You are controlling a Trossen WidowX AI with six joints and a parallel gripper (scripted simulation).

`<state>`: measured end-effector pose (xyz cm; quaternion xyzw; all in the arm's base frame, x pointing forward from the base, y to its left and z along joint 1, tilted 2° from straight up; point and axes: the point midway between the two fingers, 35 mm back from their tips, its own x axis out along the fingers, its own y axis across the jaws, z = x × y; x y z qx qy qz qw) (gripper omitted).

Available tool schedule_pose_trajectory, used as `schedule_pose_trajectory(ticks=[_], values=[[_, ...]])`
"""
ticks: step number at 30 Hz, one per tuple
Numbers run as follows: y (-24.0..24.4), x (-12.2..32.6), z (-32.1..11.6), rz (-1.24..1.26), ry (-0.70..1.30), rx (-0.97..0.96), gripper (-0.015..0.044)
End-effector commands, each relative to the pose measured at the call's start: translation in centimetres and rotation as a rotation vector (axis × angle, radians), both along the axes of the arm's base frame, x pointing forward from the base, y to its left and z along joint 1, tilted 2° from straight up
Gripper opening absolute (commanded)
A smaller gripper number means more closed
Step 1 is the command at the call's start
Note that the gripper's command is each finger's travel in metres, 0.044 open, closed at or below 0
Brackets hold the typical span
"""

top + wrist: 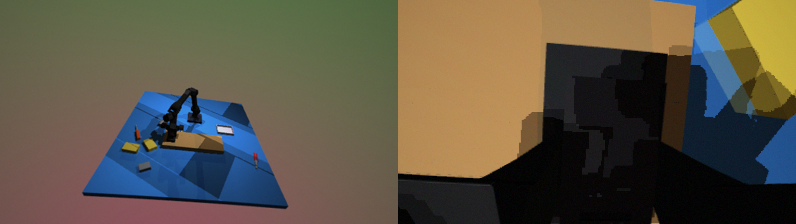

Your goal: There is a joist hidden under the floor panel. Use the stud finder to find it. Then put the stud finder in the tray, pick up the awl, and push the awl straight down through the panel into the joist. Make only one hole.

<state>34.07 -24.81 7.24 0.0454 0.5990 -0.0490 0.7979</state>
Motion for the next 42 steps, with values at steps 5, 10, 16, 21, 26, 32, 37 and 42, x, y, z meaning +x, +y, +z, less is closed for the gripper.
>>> schedule_pose_trajectory(ticks=[5,10,16,21,26,32,37,42], values=[[0.2,0.1,0.0,0.004,0.000,0.000,0.0000],[0.0,0.3,1.0,0.005,0.000,0.000,0.0000],[-0.3,0.4,3.6,0.006,0.001,-0.001,0.0000],[-0.5,0.4,5.8,0.007,0.001,-0.001,0.0000],[-0.5,0.2,8.0,0.009,0.002,-0.001,0.0000],[-0.5,0.0,10.0,0.010,0.003,-0.001,0.0000],[1.1,0.9,10.0,0.052,0.002,-0.001,0.0000],[4.4,2.5,9.9,0.136,-0.001,-0.002,0.0000]])
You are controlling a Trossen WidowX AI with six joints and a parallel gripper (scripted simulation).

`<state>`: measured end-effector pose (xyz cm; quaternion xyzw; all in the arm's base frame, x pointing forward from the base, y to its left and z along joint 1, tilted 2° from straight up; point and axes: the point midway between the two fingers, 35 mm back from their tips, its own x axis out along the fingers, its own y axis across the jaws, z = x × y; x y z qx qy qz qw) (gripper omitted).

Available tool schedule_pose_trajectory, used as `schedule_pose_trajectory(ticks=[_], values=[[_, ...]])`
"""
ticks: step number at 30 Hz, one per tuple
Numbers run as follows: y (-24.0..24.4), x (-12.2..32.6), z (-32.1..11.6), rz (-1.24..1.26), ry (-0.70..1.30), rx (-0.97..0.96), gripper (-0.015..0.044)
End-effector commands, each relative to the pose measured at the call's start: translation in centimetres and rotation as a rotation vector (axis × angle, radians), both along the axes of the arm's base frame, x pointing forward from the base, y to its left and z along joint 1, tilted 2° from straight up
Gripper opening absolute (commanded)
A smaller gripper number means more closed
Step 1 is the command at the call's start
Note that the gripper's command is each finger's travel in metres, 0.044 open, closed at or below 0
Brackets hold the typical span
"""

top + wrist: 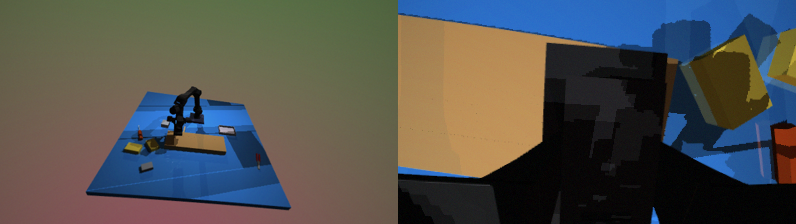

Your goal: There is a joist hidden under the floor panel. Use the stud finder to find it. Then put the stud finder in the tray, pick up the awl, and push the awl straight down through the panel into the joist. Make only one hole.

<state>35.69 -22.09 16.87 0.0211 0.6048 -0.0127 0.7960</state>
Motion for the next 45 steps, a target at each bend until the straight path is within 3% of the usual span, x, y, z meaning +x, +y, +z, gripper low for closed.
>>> schedule_pose_trajectory(ticks=[1,23,45], values=[[2.4,1.2,0.3,0.066,-0.013,-0.006,0.0000],[17.8,4.2,0.1,0.442,-0.025,-0.002,0.0000],[32.7,1.3,-0.3,0.818,-0.037,0.006,0.0000]])
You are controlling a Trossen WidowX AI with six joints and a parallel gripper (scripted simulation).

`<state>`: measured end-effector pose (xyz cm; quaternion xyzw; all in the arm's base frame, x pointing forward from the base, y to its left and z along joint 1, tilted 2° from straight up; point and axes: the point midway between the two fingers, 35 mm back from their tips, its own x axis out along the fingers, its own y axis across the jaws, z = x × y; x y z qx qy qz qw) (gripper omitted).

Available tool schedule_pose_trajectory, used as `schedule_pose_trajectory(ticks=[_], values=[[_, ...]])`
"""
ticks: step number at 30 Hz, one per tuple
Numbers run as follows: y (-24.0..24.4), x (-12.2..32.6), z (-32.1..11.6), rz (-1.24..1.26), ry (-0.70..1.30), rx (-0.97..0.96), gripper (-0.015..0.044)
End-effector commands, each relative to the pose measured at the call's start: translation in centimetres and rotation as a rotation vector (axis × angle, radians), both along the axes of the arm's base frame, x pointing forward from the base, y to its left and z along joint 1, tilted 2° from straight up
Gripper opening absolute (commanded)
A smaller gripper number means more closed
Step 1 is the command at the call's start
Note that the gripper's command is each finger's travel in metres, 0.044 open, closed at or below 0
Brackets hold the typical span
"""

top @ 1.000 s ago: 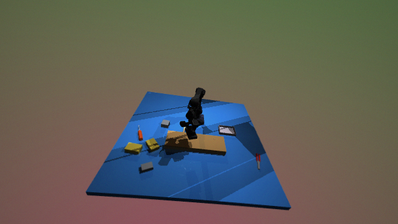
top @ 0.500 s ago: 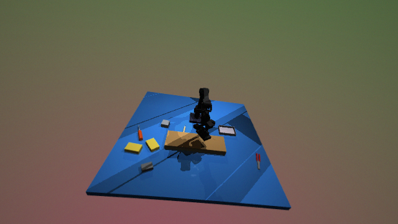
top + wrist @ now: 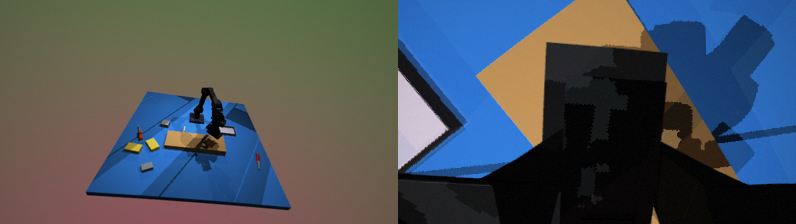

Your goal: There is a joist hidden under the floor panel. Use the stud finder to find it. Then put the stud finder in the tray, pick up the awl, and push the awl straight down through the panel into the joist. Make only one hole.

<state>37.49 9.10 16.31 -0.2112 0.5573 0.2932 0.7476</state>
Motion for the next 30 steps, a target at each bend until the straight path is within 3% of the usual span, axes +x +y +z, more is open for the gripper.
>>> schedule_pose_trajectory(ticks=[1,30], values=[[2.1,-0.8,0.2,0.050,-0.010,0.009,0.0000],[16.9,-12.6,-0.6,0.546,-0.016,0.024,0.0000]])
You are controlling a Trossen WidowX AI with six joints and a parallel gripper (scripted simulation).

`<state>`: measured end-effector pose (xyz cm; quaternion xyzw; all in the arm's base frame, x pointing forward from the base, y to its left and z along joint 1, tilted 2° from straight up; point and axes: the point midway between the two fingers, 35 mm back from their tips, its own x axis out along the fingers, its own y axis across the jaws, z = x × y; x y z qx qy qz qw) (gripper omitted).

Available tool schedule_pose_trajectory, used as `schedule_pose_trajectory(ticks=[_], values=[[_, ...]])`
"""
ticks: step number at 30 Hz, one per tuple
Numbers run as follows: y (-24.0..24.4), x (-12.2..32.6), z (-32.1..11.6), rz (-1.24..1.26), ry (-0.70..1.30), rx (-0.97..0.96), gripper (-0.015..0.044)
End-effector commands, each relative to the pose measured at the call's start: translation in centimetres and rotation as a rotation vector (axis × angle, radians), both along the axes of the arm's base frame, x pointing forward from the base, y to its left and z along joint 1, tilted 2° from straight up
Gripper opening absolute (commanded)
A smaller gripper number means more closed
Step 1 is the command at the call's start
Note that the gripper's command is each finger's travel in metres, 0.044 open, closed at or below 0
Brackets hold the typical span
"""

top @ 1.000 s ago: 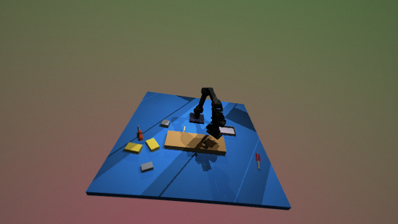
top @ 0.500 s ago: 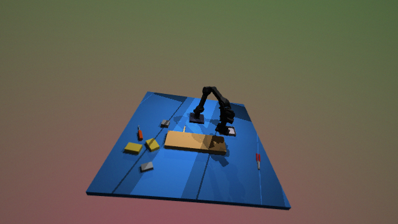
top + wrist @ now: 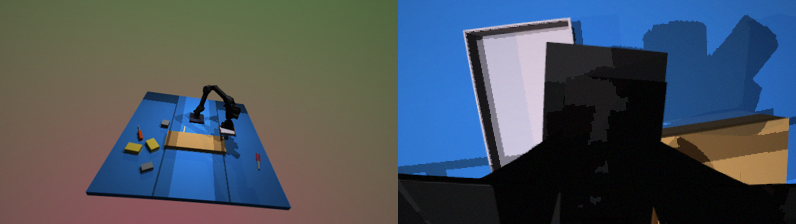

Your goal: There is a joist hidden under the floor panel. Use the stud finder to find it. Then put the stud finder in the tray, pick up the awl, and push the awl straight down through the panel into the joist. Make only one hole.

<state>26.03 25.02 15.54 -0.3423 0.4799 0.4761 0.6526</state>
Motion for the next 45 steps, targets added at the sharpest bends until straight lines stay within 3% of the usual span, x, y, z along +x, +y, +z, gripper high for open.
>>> schedule_pose_trajectory(ticks=[1,10,45], values=[[1.3,-1.6,0.2,0.049,-0.004,0.013,0.0000],[4.0,-6.1,-0.1,0.192,-0.004,0.017,0.0000],[4.6,-6.0,-5.2,0.195,-0.004,0.017,0.0000]])
